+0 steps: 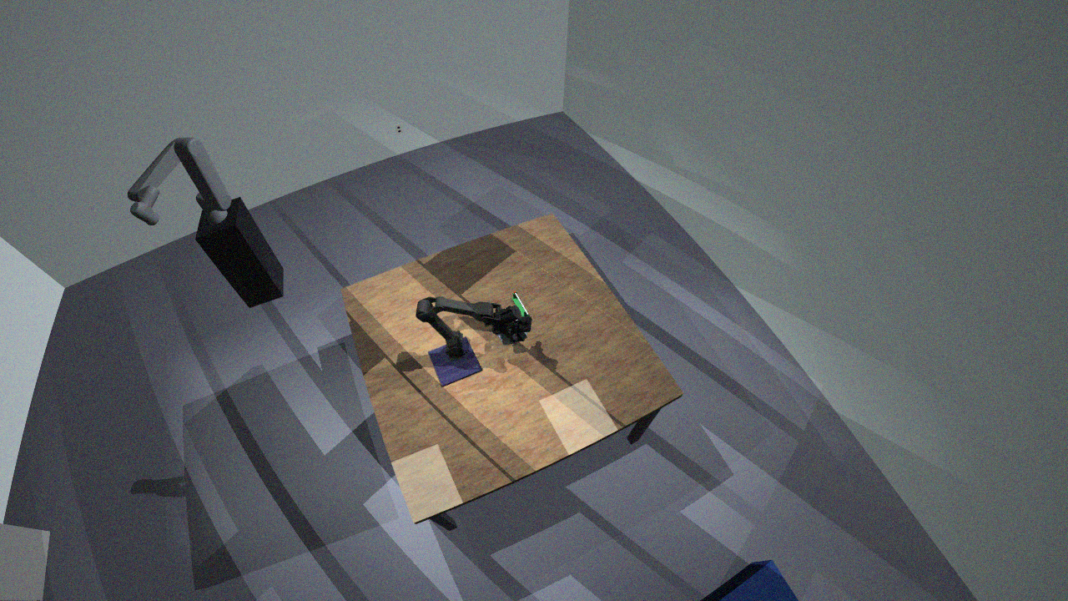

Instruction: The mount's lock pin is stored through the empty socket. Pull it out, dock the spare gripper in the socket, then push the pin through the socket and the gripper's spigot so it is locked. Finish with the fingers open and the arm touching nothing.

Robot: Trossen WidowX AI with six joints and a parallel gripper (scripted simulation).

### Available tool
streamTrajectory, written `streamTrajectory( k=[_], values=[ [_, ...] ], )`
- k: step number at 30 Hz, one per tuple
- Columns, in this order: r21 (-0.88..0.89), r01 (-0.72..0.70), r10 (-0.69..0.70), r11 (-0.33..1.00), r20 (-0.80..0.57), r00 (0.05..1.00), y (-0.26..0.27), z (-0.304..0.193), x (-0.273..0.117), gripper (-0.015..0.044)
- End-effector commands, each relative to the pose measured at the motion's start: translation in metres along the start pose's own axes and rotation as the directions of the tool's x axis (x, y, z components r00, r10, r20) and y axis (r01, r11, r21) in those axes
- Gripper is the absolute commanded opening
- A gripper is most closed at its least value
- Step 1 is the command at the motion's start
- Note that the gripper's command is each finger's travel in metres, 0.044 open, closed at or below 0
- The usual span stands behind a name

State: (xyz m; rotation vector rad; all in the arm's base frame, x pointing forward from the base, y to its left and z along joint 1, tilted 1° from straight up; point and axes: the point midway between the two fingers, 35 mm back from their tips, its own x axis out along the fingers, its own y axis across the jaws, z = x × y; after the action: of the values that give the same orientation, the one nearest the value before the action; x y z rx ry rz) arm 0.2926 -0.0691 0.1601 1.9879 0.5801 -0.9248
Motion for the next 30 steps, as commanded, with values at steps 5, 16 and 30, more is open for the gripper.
streamTrajectory(
  k=[5,16,30],
  values=[
    [-0.25,-0.068,0.063,0.966,-0.029,0.998,-0.002,-0.011,-0.008,0.0],
    [-0.544,-0.139,0.121,0.828,-0.07,0.99,-0.008,-0.022,-0.014,0.0],
    [-0.824,-0.212,0.191,0.526,-0.128,0.973,-0.017,-0.036,-0.022,0.0]
  ],
)
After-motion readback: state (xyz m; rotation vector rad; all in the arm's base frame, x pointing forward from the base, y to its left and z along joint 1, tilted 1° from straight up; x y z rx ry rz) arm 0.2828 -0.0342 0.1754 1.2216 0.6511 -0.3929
